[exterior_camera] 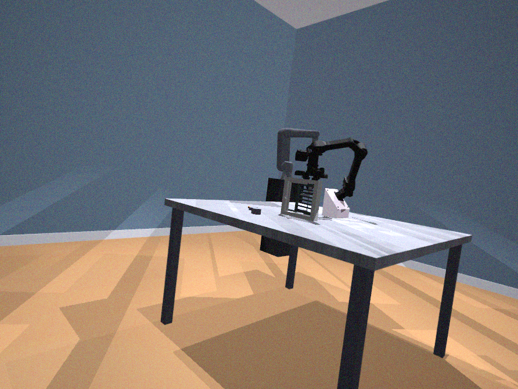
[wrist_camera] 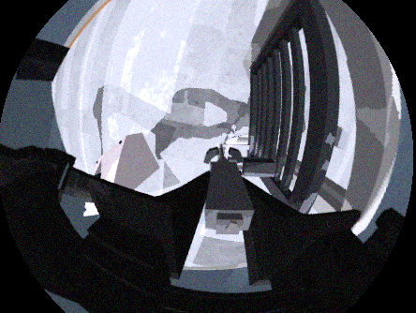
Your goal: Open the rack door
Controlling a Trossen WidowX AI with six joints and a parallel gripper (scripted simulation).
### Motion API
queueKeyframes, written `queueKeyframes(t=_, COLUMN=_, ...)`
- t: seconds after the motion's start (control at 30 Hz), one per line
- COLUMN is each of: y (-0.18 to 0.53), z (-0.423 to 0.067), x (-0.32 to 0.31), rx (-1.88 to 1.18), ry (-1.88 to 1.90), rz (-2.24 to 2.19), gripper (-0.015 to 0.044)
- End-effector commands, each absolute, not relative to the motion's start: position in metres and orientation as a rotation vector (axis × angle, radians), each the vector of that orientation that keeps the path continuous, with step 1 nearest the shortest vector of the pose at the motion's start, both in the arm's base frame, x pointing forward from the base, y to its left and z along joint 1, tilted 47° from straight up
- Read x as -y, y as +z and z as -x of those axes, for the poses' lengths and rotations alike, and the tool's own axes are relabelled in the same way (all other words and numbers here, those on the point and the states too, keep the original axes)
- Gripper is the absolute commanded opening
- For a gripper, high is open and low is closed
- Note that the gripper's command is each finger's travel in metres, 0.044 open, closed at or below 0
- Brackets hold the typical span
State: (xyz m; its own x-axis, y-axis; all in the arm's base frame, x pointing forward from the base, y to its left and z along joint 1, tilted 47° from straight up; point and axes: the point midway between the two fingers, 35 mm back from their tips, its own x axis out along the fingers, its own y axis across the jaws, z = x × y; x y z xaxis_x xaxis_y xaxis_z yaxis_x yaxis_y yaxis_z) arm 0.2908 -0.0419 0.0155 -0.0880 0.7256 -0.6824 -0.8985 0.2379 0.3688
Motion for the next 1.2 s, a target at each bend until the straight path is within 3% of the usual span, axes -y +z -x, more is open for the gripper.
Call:
queueKeyframes(t=0.0, y=0.021, z=-0.285, x=0.039, rx=-0.990, ry=1.326, rz=0.178, gripper=0.0016)
queueKeyframes(t=1.17, y=0.077, z=-0.233, x=-0.009, rx=-1.330, ry=0.995, rz=-0.265, gripper=0.0016)
